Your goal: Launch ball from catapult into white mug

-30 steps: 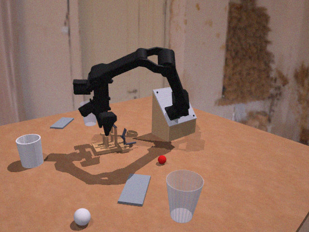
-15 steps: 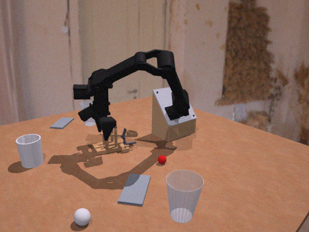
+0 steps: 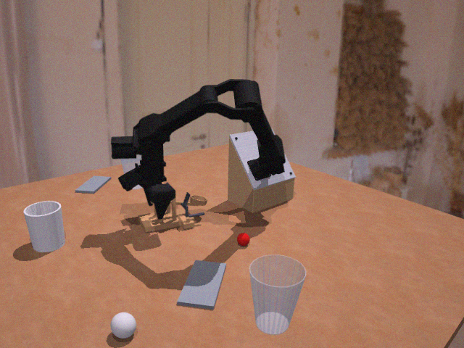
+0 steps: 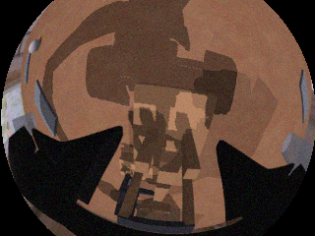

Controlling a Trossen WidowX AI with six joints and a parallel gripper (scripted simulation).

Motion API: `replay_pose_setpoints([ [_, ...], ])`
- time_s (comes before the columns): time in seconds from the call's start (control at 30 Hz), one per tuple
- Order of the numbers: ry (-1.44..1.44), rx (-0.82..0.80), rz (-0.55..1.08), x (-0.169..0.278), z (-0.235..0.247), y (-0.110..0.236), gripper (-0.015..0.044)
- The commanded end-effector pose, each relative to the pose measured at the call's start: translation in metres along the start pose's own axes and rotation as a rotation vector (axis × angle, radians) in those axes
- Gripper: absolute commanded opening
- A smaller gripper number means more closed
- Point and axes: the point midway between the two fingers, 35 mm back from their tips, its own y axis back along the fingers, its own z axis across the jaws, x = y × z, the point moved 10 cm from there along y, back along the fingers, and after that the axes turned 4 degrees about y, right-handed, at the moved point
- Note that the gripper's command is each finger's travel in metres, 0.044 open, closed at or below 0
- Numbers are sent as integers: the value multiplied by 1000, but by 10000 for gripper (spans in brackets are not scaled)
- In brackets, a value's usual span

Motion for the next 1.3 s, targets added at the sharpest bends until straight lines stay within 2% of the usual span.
replay_pose_setpoints([
  [0.0, -5, -6, 1, 1, 0, -6, 440],
  [0.07, -5, -6, 1, 2, 0, -7, 440],
  [0.43, 0, -1, 1, 0, 0, -4, 151],
  [0.63, 0, -1, 1, 0, 0, -4, 111],
  [0.7, 0, 0, 1, 0, 0, 7, 59],
  [0.77, -1, 1, 2, 0, 0, 34, 6],
  [0.9, -2, 1, 2, 1, 0, 46, 0],
  [1.27, -6, -1, 1, -1, -1, 31, 0],
])
